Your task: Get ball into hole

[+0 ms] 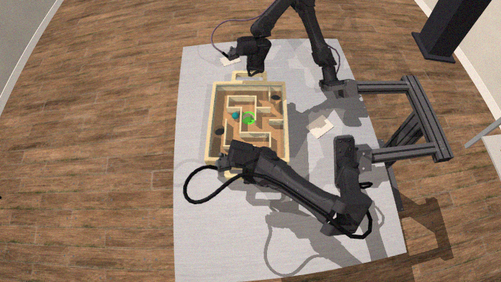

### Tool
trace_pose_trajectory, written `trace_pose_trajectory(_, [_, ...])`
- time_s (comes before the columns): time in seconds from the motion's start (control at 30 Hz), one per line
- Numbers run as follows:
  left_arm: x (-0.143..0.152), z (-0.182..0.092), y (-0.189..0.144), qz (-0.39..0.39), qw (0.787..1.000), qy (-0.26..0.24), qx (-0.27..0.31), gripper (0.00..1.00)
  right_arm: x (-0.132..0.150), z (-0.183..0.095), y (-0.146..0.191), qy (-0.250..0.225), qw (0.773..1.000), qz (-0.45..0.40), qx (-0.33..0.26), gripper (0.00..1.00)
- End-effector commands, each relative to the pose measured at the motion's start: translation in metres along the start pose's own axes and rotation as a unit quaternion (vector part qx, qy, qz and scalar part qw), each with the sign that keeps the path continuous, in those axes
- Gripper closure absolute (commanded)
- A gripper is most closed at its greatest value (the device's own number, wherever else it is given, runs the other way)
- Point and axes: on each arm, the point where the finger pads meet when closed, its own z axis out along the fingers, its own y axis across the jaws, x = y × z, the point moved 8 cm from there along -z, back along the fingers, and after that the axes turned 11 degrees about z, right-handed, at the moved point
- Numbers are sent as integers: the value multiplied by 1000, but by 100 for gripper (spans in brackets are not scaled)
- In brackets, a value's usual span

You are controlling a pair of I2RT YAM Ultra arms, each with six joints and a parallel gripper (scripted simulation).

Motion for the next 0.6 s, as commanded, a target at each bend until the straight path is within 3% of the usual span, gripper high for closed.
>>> trace_pose_trajectory(0.0, [-13,-22,-2,-3,998,-58,-7,100,-28,-37,0,-72,997,25,-24,100])
trace_pose_trajectory(0.03, [-17,-27,1,-10,998,-64,-14,100,-33,-38,-2,-78,996,32,-35,100])
trace_pose_trajectory(0.07, [-19,-31,3,-23,998,-63,-20,100,-12,-25,2,-61,998,2,-32,100])
trace_pose_trajectory(0.23, [-22,-37,3,-17,997,-73,-17,100,-12,-24,-4,-59,998,10,-29,100])
trace_pose_trajectory(0.3, [-8,-32,-7,-1,997,-66,-37,100,-8,-16,-2,-73,996,10,-57,100])
trace_pose_trajectory(0.33, [-11,-31,-11,9,999,-36,-38,100,-5,-7,-9,-44,998,13,-49,100])
trace_pose_trajectory(0.37, [-12,-31,-14,10,998,-39,-42,100,-5,-7,-8,-52,997,12,-56,100])
trace_pose_trajectory(0.4, [-22,-41,-4,-15,996,-80,-33,100,-5,-12,-8,-64,997,12,-46,100])
trace_pose_trajectory(0.47, [-20,-44,-2,-13,996,-77,-39,100,-12,-15,-9,-68,996,18,-55,100])
trace_pose_trajectory(0.57, [-22,-39,-3,-9,997,-70,-2,100,-10,-18,-6,-39,999,4,-14,100])
